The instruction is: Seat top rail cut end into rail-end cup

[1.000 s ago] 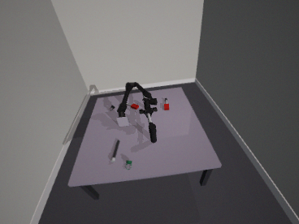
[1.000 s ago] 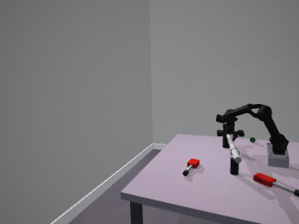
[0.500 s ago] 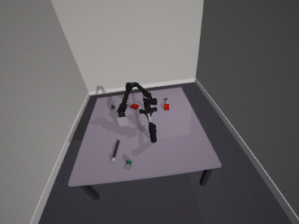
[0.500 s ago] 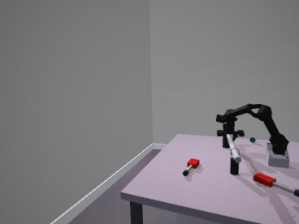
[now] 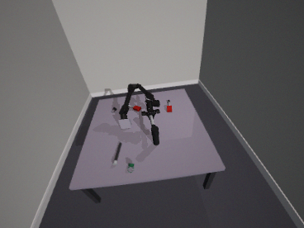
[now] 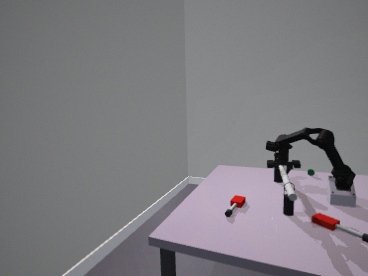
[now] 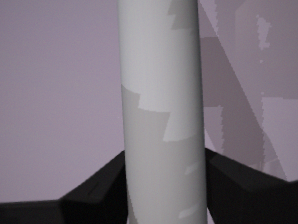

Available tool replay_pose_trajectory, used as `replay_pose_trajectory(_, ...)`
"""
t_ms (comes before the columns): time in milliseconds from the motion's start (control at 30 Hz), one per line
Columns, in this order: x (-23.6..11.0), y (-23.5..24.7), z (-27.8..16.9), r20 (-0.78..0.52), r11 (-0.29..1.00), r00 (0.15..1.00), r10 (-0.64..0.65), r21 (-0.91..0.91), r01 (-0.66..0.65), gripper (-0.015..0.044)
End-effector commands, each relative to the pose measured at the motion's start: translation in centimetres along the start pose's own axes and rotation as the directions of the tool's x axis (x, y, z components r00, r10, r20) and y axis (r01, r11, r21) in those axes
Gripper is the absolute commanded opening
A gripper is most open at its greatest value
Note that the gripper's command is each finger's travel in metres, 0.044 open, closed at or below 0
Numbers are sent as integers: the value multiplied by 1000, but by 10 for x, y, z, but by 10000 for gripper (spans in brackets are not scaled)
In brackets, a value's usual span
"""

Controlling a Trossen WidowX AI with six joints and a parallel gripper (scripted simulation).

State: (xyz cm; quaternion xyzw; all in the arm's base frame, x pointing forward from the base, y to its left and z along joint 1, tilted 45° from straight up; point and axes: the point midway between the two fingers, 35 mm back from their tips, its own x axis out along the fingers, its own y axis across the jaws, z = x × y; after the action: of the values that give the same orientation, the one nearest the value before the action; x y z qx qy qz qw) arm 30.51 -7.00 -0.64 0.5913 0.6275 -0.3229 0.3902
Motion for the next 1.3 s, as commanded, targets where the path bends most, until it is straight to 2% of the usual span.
replay_pose_trajectory(0,-4,1,5,14,1000,1000,5,0,-5,0)
replay_pose_trajectory(1267,0,0,2,-5,1000,1000,-6,-2,6,0)
